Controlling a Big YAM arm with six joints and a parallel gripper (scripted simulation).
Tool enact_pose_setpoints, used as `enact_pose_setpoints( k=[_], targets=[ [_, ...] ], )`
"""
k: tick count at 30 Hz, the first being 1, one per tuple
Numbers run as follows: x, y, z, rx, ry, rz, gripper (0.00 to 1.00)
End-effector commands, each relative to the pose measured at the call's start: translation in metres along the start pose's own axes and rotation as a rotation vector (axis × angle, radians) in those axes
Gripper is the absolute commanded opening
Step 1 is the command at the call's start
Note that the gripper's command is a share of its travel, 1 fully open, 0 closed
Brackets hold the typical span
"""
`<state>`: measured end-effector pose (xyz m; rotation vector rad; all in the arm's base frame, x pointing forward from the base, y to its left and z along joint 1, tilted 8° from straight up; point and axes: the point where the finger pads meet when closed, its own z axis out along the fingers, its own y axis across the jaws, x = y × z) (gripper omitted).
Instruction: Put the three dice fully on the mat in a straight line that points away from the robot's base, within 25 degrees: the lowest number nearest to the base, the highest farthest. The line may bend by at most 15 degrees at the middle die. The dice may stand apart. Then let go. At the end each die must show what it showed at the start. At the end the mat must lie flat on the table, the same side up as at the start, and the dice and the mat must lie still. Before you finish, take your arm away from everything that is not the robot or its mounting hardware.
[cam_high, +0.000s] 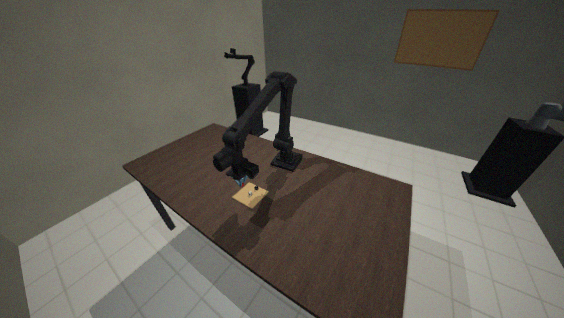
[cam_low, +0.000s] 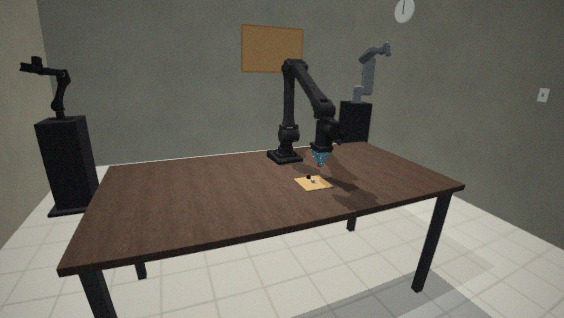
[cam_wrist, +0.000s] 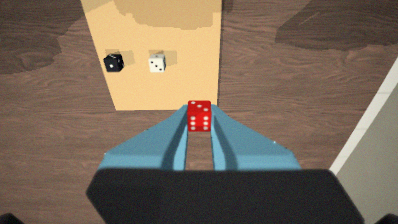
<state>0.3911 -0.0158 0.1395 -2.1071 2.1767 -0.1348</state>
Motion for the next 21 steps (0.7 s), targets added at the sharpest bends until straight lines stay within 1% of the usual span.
enact_pose_setpoints(
  k=[1, 3, 5, 8, 12, 16, 21],
  targets=[
    [0.006, -0.009, -0.013, 0.030, 0.001, 0.009, 0.11],
    [0.000, -0.008, -0.008, 0.024, -0.001, -0.006, 0.11],
    [-0.001, -0.004, 0.004, 0.008, -0.002, -0.008, 0.11],
    [0.000, -0.004, 0.005, 0.007, -0.001, -0.005, 0.11],
    [-0.001, -0.004, 0.015, 0.007, -0.002, -0.004, 0.11],
    [-0.002, -0.004, 0.031, 0.007, -0.002, 0.000, 0.11],
    [-0.002, -0.004, 0.056, 0.006, -0.001, 0.003, 0.11]
  ],
)
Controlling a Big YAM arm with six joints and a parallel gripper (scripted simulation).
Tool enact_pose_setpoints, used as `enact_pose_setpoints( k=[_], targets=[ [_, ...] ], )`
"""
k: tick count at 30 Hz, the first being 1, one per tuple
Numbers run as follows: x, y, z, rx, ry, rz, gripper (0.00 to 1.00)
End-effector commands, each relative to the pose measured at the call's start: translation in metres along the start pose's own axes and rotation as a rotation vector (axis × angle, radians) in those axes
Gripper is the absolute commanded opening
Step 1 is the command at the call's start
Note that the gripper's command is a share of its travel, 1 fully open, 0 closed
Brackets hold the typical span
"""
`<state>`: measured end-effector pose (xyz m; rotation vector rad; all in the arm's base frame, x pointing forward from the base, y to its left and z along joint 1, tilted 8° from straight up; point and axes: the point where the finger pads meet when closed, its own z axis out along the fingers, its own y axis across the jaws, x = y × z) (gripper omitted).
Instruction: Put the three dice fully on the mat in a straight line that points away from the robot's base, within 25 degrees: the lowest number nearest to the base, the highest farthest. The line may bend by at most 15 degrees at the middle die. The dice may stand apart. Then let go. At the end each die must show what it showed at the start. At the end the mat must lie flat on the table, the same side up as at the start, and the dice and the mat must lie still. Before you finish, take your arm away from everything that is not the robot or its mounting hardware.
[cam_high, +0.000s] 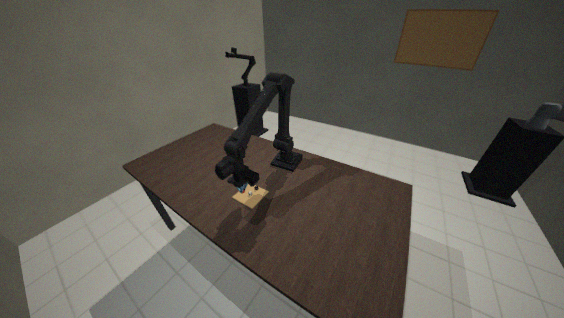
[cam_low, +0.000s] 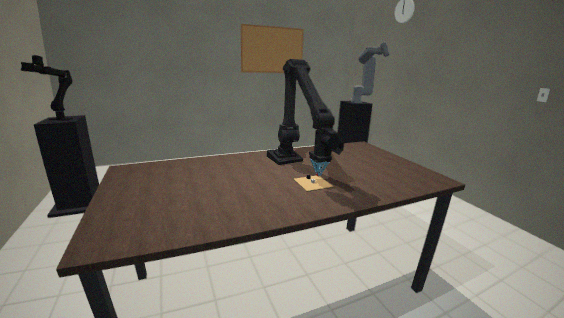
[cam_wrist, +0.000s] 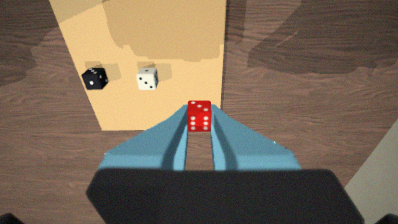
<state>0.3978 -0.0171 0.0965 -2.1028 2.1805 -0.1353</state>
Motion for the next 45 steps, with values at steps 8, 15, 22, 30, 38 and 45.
enact_pose_setpoints(
  k=[8, 15, 22, 30, 38, 45],
  targets=[
    [-0.003, -0.004, 0.039, 0.005, -0.001, 0.003, 0.11],
    [-0.003, -0.004, 0.053, 0.005, -0.001, 0.000, 0.11],
    [-0.004, -0.010, 0.044, 0.024, -0.001, -0.001, 0.11],
    [-0.004, -0.010, 0.044, 0.024, -0.001, -0.001, 0.11],
    [-0.004, -0.010, 0.044, 0.024, -0.001, -0.001, 0.11],
    [-0.004, -0.010, 0.044, 0.024, -0.001, -0.001, 0.11]
  ],
)
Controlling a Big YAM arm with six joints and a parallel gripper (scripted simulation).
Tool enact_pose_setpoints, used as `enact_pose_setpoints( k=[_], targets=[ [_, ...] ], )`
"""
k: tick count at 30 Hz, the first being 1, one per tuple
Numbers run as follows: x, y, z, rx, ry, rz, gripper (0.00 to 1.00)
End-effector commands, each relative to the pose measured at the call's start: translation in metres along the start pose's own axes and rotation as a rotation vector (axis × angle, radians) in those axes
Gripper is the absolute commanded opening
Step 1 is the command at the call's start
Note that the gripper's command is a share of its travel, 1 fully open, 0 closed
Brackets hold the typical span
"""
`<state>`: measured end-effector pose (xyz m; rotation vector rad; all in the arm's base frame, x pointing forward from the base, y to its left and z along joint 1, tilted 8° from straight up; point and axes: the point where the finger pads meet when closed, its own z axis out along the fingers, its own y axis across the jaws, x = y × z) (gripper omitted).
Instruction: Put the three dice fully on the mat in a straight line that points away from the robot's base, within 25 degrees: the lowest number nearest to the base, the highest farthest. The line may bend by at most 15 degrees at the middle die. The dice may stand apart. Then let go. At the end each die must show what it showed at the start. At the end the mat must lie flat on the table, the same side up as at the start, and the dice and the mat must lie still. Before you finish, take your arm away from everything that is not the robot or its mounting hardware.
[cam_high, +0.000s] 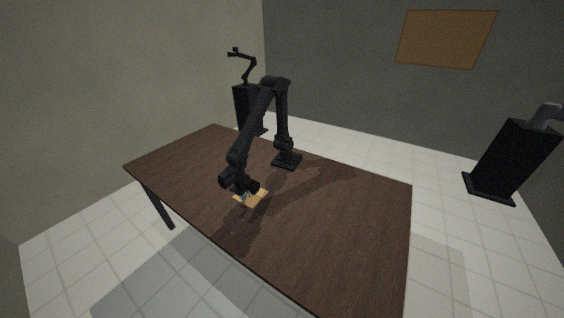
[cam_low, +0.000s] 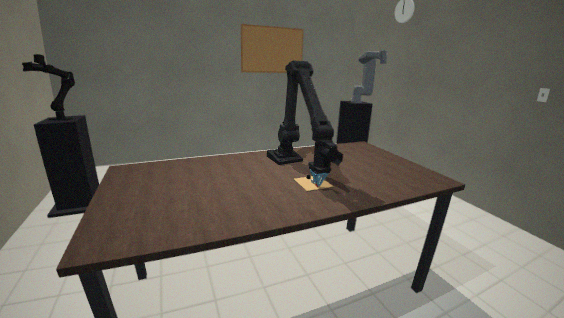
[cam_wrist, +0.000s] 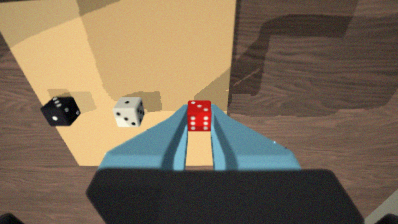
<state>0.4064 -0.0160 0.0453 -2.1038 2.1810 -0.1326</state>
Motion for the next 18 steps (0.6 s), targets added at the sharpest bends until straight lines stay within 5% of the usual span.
enact_pose_setpoints(
  k=[1, 18],
  targets=[
    [-0.0030, -0.0084, -0.0081, 0.026, 0.000, 0.000, 0.11],
    [-0.0039, -0.0033, -0.0074, 0.023, -0.001, -0.002, 0.11]
  ],
)
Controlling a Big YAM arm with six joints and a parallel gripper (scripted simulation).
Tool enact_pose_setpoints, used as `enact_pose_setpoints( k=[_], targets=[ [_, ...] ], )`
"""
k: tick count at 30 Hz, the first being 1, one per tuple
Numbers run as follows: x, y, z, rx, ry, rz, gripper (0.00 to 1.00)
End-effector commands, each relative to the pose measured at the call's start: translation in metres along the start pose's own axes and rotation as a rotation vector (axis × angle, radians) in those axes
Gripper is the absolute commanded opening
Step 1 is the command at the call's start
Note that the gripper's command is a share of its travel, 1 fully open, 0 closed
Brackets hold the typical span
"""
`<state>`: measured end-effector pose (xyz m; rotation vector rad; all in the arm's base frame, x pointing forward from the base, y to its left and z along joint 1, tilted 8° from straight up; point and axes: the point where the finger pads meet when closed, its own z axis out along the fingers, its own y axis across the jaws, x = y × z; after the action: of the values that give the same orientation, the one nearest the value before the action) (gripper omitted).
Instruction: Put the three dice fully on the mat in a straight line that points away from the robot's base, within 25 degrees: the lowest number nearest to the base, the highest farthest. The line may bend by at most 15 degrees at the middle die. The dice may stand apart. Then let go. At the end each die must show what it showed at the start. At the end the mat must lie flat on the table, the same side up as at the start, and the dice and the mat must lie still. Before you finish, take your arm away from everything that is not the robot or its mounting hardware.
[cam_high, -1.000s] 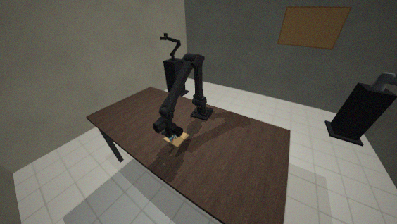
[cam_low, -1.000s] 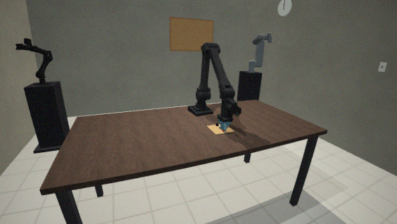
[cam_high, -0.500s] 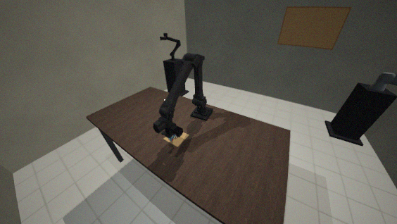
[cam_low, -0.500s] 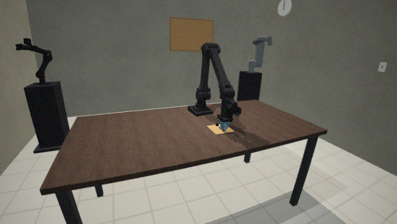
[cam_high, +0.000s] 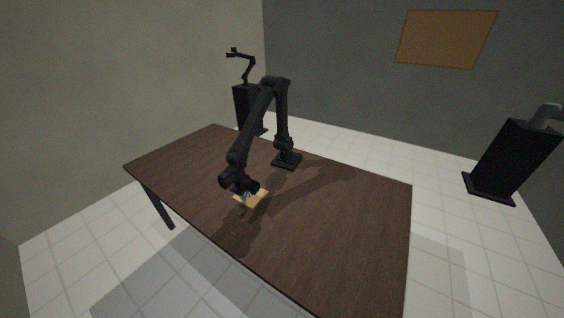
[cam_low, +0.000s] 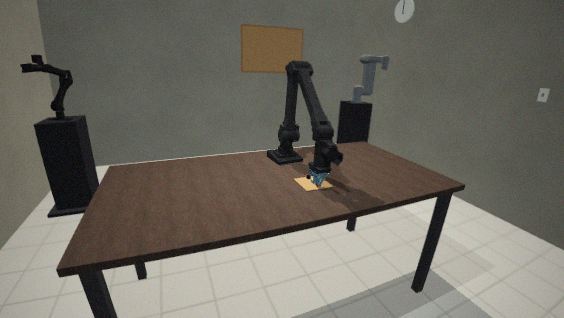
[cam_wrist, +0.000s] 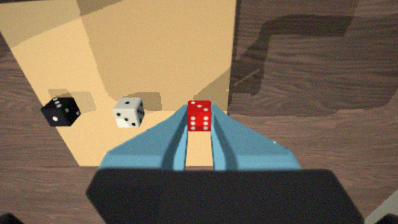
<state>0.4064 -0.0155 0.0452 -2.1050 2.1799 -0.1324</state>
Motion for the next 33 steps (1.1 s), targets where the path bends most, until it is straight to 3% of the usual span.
enact_pose_setpoints(
  k=[1, 33],
  targets=[
    [-0.0033, -0.0035, -0.0081, 0.026, 0.000, 0.000, 0.11],
    [-0.0032, -0.0068, -0.0108, 0.037, 0.000, 0.000, 0.11]
  ],
)
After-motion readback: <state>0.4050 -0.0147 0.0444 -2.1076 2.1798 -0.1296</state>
